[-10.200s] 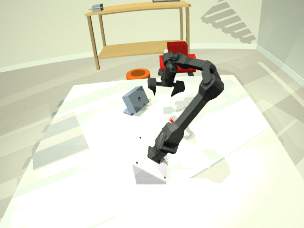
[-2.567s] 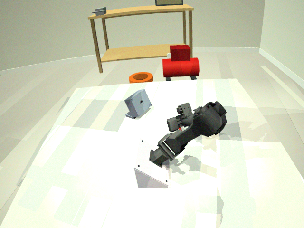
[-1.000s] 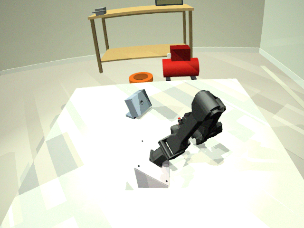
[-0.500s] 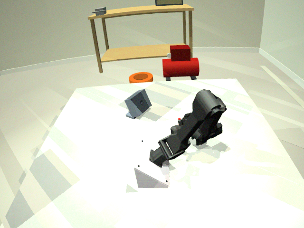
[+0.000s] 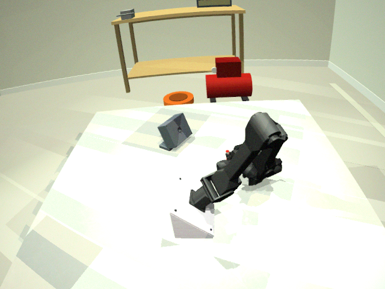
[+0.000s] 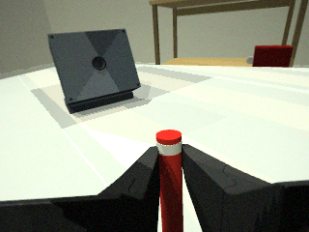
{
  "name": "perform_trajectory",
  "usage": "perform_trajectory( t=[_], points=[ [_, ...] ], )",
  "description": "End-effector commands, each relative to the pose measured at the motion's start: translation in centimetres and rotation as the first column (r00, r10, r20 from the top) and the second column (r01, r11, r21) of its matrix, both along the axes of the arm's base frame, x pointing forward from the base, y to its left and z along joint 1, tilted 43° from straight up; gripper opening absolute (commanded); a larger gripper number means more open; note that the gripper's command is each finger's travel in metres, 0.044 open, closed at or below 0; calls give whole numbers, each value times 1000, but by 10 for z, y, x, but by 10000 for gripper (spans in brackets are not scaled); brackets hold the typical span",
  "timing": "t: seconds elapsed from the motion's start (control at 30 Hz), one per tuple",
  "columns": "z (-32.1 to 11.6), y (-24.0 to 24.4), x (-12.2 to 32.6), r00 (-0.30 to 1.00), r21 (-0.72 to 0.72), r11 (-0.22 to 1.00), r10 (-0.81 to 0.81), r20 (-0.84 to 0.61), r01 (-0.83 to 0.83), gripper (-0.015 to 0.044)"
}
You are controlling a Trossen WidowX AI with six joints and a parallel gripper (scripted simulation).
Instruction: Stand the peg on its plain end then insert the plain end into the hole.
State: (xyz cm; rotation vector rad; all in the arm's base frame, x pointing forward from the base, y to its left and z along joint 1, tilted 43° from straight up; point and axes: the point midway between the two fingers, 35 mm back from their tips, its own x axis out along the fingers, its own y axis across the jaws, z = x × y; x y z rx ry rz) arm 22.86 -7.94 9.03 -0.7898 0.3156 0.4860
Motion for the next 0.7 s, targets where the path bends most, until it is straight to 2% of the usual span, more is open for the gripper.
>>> perform_trajectory(
  t=[0.0,0.67],
  points=[
    [-1,-2,-1,1000,0,1000,-1,-1,1,49],
    [-2,-4,-4,999,12,999,30,25,-30,49]
  ],
)
